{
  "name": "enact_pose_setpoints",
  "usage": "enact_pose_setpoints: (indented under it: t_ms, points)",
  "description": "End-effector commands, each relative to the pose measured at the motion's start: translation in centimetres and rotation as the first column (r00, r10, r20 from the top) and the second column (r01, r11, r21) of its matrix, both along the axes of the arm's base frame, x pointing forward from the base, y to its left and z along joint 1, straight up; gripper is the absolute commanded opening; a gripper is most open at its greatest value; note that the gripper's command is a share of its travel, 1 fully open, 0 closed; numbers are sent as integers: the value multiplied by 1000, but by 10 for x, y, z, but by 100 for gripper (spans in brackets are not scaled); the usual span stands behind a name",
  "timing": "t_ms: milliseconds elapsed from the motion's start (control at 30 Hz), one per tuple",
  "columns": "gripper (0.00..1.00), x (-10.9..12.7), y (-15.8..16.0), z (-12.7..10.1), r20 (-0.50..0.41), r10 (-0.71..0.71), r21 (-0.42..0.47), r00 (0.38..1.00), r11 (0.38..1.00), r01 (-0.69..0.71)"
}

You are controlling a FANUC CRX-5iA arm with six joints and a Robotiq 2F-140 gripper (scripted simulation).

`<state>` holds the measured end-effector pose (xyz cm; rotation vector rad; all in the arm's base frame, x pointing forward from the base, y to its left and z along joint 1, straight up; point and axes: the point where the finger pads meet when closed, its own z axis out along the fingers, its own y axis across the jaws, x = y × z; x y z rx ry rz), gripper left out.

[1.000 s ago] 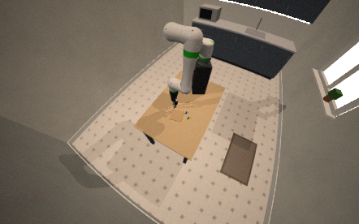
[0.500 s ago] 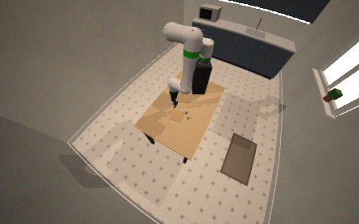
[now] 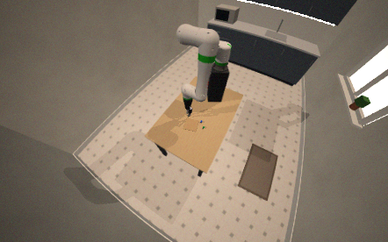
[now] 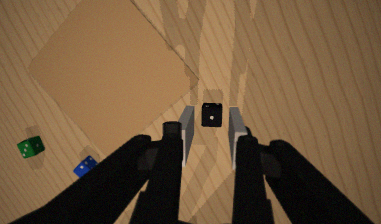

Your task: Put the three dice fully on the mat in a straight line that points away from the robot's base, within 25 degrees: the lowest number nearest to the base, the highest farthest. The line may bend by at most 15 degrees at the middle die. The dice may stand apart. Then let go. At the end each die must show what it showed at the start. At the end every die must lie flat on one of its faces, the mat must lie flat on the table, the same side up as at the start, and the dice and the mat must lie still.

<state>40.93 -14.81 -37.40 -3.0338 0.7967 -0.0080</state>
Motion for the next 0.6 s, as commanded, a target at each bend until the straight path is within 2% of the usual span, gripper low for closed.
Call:
enact_pose_setpoints:
  t_ms: [0,567]
  points:
    - [21,0,0,0,0,0,0,1000,1000,0]
    - [21,0,0,-7,0,0,0,1000,1000,0]
